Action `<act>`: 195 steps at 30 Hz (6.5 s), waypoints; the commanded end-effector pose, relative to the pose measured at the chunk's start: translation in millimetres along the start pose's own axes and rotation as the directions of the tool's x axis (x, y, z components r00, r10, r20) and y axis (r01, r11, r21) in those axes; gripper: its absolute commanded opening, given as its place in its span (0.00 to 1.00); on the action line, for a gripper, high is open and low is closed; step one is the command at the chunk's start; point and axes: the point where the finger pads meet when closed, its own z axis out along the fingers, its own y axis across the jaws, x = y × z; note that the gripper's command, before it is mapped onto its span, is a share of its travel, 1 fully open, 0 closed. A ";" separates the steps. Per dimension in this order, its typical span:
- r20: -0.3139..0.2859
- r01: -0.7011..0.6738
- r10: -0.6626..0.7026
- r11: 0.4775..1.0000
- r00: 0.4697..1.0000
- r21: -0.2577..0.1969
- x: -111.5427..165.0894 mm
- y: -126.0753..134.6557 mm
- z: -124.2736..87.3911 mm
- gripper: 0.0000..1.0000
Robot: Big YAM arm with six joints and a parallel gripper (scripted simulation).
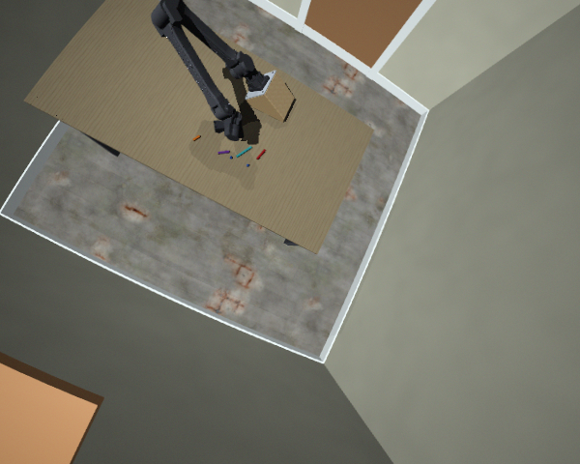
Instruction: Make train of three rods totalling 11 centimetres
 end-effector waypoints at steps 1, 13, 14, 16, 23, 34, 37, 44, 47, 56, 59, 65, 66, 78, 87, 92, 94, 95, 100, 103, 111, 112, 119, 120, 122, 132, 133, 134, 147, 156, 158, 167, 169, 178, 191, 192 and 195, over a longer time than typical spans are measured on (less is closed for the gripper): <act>0.013 0.007 -0.007 1.000 1.000 -0.013 -0.2 11.1 -8.8 0.04; 0.010 -0.022 0.023 0.999 1.000 -0.044 -8.0 17.0 -78.5 0.04; 0.010 -0.023 0.023 0.999 1.000 -0.044 -7.9 17.0 -86.5 0.04; 0.008 -0.023 0.024 0.999 1.000 -0.046 -7.8 17.0 -100.5 0.04; -0.005 0.001 -0.001 1.000 1.000 0.025 1.5 -3.1 -94.1 0.04; -0.003 0.015 -0.015 1.000 1.000 -0.003 -8.9 4.5 -103.4 0.04; -0.001 0.116 -0.116 0.993 0.993 0.004 -15.4 -9.4 -100.5 0.04; -0.002 0.284 -0.284 0.959 0.959 0.003 -31.8 -20.3 -101.2 0.04; -0.001 0.346 -0.346 0.938 0.938 0.002 -38.6 -24.1 -102.0 0.04; -0.002 0.470 -0.470 0.882 0.882 0.003 -50.1 -34.6 -101.7 0.04; 0.010 0.558 -0.558 0.830 0.830 -0.008 -68.2 -36.1 -107.9 0.04; 0.007 0.636 -0.636 0.772 0.772 0.004 -59.3 -39.8 -105.7 0.04; -0.003 0.645 -0.645 0.764 0.764 0.006 -68.1 -51.1 -101.7 0.04; 0.009 0.696 -0.696 0.718 0.718 -0.001 -77.7 -46.1 -107.9 0.04; 0.000 0.693 -0.693 0.721 0.721 0.003 -72.0 -50.7 -96.9 0.04; -0.004 0.697 -0.697 0.717 0.717 0.006 -70.5 -51.3 -90.0 0.04; -0.004 0.698 -0.698 0.717 0.717 0.006 -70.6 -51.4 -84.2 0.04; -0.004 0.698 -0.698 0.716 0.717 0.006 -70.6 -51.5 -80.8 0.04; -0.005 0.698 -0.698 0.716 0.716 0.007 -70.9 -52.1 -59.5 0.04; -0.005 0.698 -0.698 0.716 0.716 0.007 -71.1 -52.6 -45.5 0.04; -0.006 0.698 -0.698 0.716 0.716 0.008 -71.2 -53.3 -21.5 0.04; -0.006 0.698 -0.698 0.716 0.716 0.007 -71.2 -53.4 -18.5 0.04; 0.000 0.693 -0.693 0.721 0.721 0.005 -75.7 -50.1 -9.5 0.04; 0.009 0.700 -0.700 0.714 0.714 0.003 -73.7 -48.0 -11.7 0.04; 0.010 0.702 -0.702 0.712 0.712 0.003 -73.0 -47.5 -12.2 0.04; 0.010 0.701 -0.701 0.713 0.713 0.003 -72.9 -47.6 -12.2 0.04; 0.010 0.701 -0.701 0.714 0.713 0.003 -72.9 -47.6 -12.2 0.04; 0.010 0.701 -0.701 0.714 0.713 0.003 -72.9 -47.6 -12.2 0.04; 0.010 0.701 -0.701 0.714 0.713 0.003 -72.9 -47.6 -12.2 0.04; 0.010 0.701 -0.701 0.714 0.713 0.003 -72.9 -47.6 -12.2 0.04; 0.010 0.701 -0.701 0.714 0.713 0.003 -72.9 -47.6 -12.2 0.04; 0.010 0.707 -0.707 0.707 0.707 0.003 -72.4 -47.7 -12.3 0.04; 0.010 0.709 -0.709 0.705 0.705 0.003 -72.2 -47.7 -12.3 0.04; 0.010 0.710 -0.710 0.704 0.704 0.003 -71.9 -47.7 -12.4 0.04; 0.010 0.710 -0.710 0.704 0.704 0.003 -71.9 -47.7 -12.4 0.04; 0.010 0.710 -0.710 0.704 0.704 0.003 -71.9 -47.7 -12.4 0.04; 0.010 0.710 -0.710 0.704 0.704 0.003 -71.9 -47.7 -12.4 0.04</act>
